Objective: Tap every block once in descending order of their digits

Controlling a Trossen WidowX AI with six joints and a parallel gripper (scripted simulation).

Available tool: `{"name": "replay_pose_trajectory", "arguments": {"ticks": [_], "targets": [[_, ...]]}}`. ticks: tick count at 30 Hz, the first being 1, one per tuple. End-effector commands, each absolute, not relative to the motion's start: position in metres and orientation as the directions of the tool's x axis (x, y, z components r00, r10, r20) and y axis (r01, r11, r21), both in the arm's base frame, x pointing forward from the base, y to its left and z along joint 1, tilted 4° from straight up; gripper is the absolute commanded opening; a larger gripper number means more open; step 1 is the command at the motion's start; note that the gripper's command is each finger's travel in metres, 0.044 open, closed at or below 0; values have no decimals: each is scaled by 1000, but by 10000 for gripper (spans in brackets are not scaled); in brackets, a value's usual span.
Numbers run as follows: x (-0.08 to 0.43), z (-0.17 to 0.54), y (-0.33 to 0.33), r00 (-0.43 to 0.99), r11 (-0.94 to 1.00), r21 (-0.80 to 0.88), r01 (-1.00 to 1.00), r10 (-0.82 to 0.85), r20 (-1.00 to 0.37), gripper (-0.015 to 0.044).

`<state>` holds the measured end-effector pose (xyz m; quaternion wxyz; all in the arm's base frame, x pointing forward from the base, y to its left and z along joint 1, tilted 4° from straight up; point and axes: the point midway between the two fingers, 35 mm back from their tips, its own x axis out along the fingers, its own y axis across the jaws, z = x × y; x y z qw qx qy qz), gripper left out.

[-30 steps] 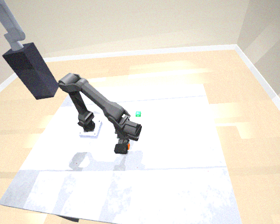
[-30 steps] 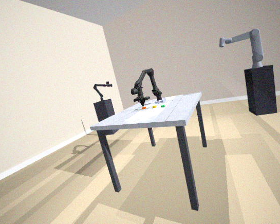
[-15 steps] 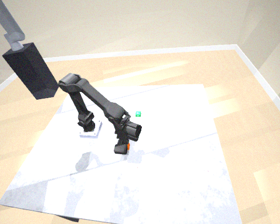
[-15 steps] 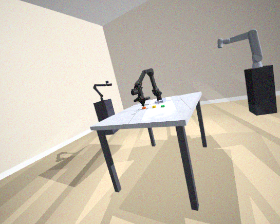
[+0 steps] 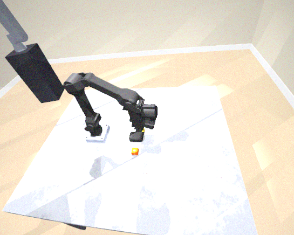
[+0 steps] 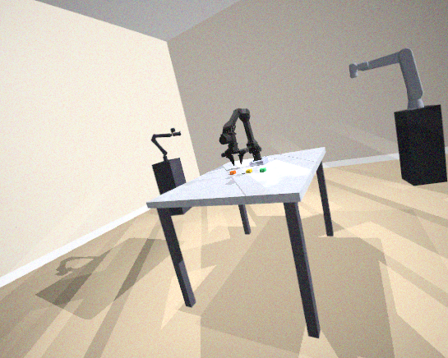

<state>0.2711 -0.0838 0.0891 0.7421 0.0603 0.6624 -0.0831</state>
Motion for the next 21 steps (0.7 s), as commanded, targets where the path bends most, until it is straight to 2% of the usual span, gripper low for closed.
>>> {"name": "replay_pose_trajectory", "arguments": {"ticks": [1, 3, 14, 21], "targets": [[288, 101, -33, 106, 979, -9, 202, -31, -994, 361], [294, 107, -7, 101, 980, -7, 200, -28, -995, 400], [275, 137, 141, 83, 981, -11, 191, -27, -996, 400], [268, 141, 158, 83, 982, -12, 190, -28, -996, 400]]}}
